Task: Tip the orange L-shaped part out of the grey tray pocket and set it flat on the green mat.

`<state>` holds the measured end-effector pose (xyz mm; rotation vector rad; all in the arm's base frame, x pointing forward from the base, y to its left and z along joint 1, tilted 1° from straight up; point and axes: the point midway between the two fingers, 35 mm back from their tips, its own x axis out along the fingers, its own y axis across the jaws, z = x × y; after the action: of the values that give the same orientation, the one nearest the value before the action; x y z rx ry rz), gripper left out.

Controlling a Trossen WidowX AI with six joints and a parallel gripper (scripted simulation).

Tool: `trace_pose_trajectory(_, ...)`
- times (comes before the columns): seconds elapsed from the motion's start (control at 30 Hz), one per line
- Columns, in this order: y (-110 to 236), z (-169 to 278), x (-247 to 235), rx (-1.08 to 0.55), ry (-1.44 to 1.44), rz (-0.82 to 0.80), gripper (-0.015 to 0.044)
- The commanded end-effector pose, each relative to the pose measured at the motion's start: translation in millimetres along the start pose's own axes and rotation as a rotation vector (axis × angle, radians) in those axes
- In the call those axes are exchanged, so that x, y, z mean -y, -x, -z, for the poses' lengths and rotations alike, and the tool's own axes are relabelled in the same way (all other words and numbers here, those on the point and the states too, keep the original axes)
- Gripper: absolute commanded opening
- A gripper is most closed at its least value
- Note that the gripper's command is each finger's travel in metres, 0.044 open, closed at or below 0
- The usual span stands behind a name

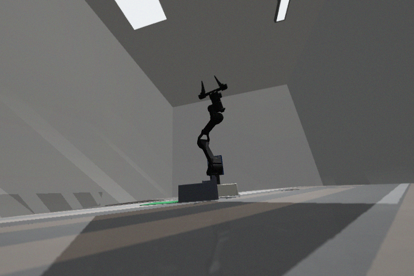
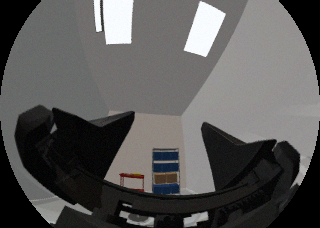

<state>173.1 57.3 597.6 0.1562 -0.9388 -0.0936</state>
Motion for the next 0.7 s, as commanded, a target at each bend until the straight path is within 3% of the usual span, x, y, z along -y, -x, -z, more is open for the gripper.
trace_pose_trajectory(0.0, 0, 3, -2, -0.009, 0.007, -0.008, 0.0374)
trace_pose_trajectory(0.1, -3, 36, -23, -0.101, 0.073, -0.088, 0.0295)
trace_pose_trajectory(0.27, 6, 131, -52, -0.381, 0.211, -0.254, 0.018)
trace_pose_trajectory(0.47, 48, 240, -54, -0.77, 0.326, -0.393, 0.018)
trace_pose_trajectory(0.67, 111, 320, -30, -1.177, 0.379, -0.46, 0.018)
